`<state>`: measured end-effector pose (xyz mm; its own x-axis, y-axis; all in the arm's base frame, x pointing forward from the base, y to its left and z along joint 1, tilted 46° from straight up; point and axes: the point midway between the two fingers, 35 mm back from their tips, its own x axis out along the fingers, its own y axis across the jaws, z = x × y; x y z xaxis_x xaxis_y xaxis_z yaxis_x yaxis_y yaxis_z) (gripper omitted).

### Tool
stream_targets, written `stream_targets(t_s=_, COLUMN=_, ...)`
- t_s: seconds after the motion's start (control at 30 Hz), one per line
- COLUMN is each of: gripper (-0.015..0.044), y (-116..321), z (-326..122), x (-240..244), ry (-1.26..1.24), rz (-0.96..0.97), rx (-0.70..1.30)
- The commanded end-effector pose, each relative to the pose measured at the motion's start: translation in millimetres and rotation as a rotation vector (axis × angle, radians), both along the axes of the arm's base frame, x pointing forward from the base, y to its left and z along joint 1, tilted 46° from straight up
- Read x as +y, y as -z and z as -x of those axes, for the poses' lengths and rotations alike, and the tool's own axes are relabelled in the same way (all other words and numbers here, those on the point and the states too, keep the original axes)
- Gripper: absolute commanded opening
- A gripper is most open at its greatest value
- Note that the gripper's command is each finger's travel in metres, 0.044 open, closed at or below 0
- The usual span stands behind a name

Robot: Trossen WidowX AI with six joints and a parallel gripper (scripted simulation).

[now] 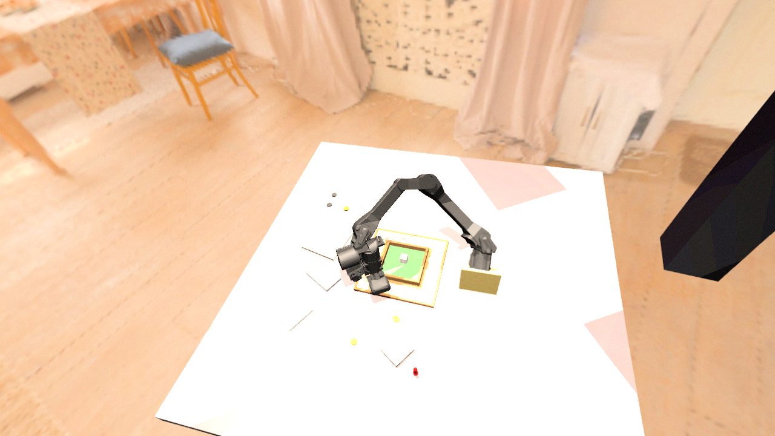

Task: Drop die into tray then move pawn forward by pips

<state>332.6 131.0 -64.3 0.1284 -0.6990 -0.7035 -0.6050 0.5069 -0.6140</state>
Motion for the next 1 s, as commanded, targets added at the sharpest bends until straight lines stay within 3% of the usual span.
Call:
stream_targets(t_s=0.0, gripper=0.0000, y=3, z=1, x=-2, ry=-0.009, rz=0.007, rx=0.003)
stream_targets(t_s=0.33, gripper=0.0000, y=13, z=-1, x=-12, ry=-0.009, rz=0.007, rx=0.003)
stream_targets(t_s=0.67, gripper=0.0263, y=8, z=-2, x=-6, ry=-0.004, rz=-0.001, rx=-0.003)
stream_targets(t_s=0.87, gripper=0.0420, y=-25, z=5, x=27, ry=-0.009, rz=0.005, rx=0.004)
stream_targets(t_s=0.97, gripper=0.0440, y=-27, z=6, x=27, ry=-0.005, rz=0.004, rx=0.000)
